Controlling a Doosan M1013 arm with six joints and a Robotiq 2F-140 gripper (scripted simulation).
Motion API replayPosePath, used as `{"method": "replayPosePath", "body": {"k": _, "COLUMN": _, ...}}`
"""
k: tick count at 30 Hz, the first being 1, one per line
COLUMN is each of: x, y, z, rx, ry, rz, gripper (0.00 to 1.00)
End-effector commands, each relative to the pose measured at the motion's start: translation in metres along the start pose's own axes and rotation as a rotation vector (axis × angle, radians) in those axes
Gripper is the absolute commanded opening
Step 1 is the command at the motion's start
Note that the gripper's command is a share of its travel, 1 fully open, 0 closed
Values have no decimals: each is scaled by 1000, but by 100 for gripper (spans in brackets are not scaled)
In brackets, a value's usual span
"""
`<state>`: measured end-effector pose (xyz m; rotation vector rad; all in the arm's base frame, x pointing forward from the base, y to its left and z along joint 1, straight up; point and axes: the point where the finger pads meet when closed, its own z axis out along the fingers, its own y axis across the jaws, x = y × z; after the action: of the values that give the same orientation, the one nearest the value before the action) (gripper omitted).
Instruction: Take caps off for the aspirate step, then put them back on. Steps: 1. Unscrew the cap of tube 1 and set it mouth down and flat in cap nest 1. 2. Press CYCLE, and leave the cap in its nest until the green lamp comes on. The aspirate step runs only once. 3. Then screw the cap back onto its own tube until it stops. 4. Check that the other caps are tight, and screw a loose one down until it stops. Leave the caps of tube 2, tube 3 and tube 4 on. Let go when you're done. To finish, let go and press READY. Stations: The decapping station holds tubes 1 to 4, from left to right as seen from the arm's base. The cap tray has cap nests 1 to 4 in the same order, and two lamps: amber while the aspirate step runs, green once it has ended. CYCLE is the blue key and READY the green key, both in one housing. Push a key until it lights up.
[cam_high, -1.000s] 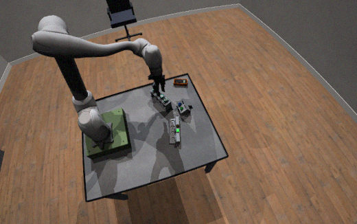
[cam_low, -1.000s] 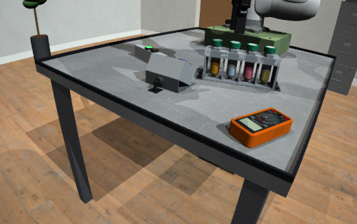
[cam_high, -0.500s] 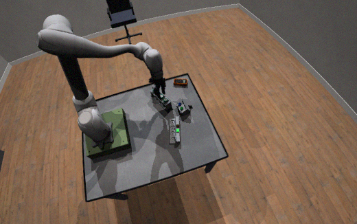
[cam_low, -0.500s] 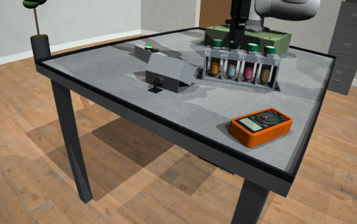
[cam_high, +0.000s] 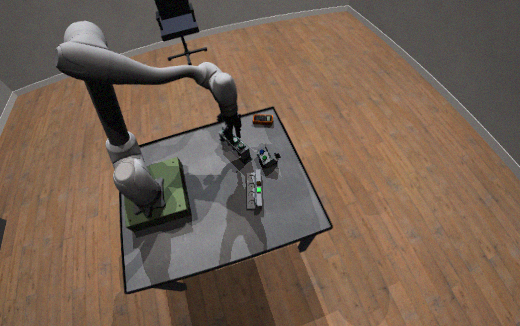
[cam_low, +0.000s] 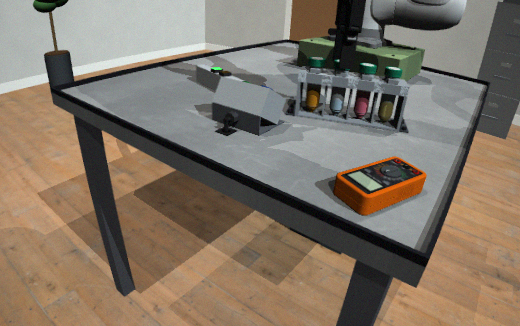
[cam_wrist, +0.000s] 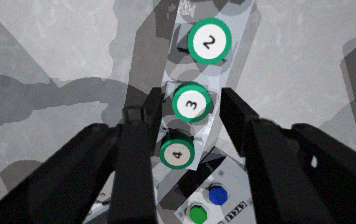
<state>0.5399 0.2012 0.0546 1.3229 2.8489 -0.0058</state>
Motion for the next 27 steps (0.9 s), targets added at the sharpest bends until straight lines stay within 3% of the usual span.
{"method": "replayPosePath", "body": {"k": 1, "x": 0, "y": 0, "z": 1, "rx": -1, "ry": 0, "rz": 0, "gripper": 41}}
{"method": "replayPosePath", "body": {"k": 12, "x": 0, "y": 0, "z": 4, "rx": -1, "ry": 0, "rz": 0, "gripper": 41}}
{"method": "replayPosePath", "body": {"k": 13, "x": 0, "y": 0, "z": 4, "rx": -1, "ry": 0, "rz": 0, "gripper": 30}}
{"method": "replayPosePath", "body": {"k": 27, "x": 0, "y": 0, "z": 4, "rx": -1, "ry": 0, "rz": 0, "gripper": 30}}
